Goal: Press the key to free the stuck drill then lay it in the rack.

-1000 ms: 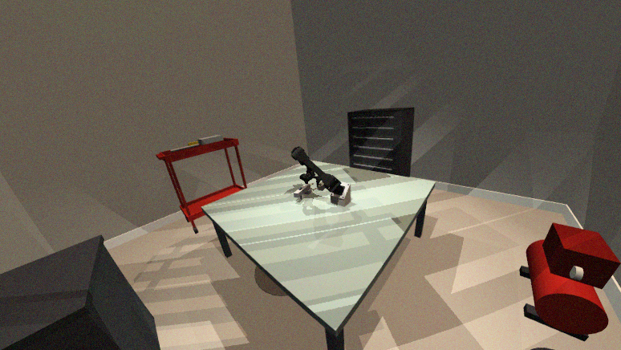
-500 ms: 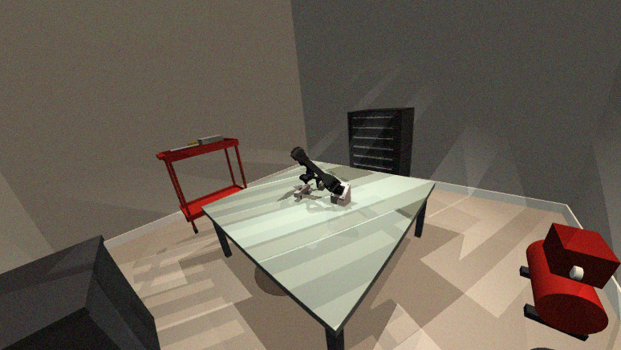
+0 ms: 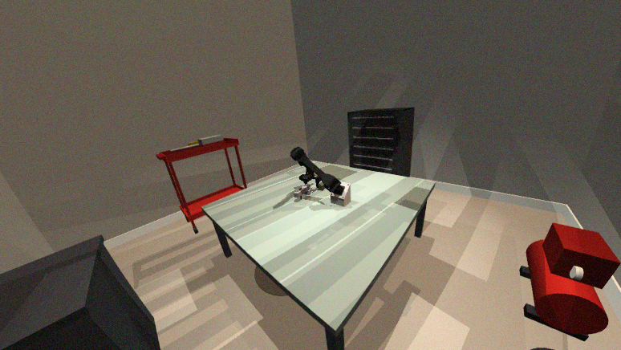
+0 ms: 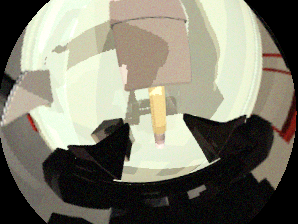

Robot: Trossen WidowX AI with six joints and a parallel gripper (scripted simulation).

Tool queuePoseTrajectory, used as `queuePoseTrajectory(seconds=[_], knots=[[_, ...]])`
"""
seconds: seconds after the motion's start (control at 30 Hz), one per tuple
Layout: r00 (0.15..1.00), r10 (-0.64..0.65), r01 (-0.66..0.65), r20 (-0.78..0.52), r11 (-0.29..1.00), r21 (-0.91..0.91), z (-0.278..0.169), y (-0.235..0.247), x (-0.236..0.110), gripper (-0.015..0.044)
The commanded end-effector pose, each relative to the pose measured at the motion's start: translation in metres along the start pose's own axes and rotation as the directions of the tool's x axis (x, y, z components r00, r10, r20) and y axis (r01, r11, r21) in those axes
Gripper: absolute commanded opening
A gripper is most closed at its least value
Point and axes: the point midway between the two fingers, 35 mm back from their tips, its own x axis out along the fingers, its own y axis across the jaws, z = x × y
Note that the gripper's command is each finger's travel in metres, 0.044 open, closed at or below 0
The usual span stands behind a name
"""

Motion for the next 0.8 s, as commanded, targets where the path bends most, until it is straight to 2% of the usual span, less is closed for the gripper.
queuePoseTrajectory(seconds=[0.0, 0.63, 0.77], knots=[[1.0, 0.001, -0.001, 0.006, 1.0, 0.005, 0.0027, 0.0006, 0.0017, 0.044], [1.0, 0.001, -0.001, 0.006, 1.0, 0.005, 0.0051, 0.001, 0.003, 0.044], [1.0, -0.002, 0.002, -0.001, 1.0, -0.001, 0.0026, -0.0002, 0.0012, 0.0335]])
